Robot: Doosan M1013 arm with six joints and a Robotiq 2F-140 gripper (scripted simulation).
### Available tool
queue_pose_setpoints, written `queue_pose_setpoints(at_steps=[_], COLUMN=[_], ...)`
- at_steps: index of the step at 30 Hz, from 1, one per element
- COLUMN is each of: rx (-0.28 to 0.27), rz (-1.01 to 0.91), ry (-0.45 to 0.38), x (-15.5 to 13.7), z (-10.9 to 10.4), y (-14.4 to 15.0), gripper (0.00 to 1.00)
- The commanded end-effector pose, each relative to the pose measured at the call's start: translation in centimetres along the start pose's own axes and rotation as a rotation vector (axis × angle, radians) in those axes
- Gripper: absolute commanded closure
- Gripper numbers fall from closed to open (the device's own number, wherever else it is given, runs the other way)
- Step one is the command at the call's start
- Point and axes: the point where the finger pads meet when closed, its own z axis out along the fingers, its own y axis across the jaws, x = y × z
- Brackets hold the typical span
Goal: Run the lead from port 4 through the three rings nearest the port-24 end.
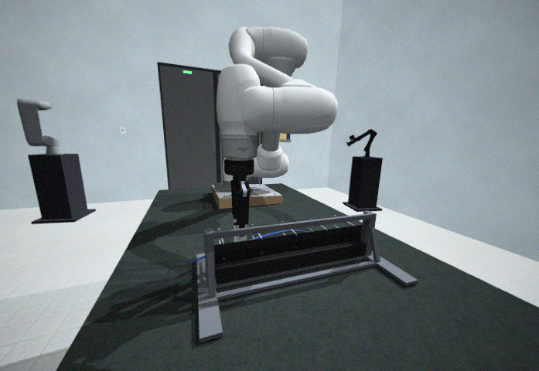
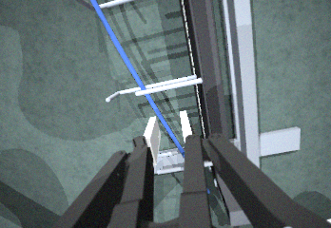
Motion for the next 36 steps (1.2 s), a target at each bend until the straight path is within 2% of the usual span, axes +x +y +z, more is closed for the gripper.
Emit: queue_pose_setpoints(at_steps=[1, 9, 21, 36], rx=[0.0, 0.0, 0.0, 0.0], rz=[0.0, 0.0, 0.0, 0.0], ry=[0.0, 0.0, 0.0, 0.0], x=[0.0, 0.0, 0.0, 0.0], z=[-0.2, -1.1, -4.7, -7.7], y=[0.0, 0.0, 0.0, 0.0], gripper=[0.8, 0.8, 0.8, 0.8])
